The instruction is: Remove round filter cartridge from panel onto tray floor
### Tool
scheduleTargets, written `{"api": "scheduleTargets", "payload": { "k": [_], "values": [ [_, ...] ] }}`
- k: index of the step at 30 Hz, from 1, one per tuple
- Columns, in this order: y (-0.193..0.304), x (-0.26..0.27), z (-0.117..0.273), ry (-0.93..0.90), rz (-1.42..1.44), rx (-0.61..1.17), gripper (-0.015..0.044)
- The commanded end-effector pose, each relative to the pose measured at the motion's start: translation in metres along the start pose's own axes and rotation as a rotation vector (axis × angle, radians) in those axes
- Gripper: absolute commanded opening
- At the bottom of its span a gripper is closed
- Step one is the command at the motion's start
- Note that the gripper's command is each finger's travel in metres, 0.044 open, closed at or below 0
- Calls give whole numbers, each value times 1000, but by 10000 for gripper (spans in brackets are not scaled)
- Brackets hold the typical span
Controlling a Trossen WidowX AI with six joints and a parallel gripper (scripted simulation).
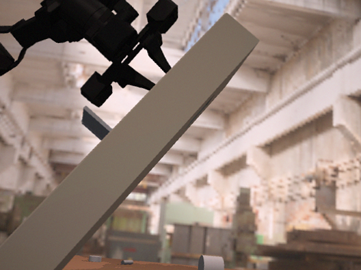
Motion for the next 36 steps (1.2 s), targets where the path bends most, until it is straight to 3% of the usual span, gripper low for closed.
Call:
{"api": "scheduleTargets", "payload": {
  "k": [1, 36],
  "values": [
    [2, 0, -7, 6, -99, -4, 0],
    [2, 0, -8, 6, -30, -4, 0]
  ]
}}
Point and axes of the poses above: the point midway between the two fingers, 35 mm back from their tips, its own z axis back along the fingers, its own x axis across the jaws, y = z × x, the point moved 1 cm from there along z, back along the fingers, and after that the axes turned 4 degrees about z, right-handed, at the moved point
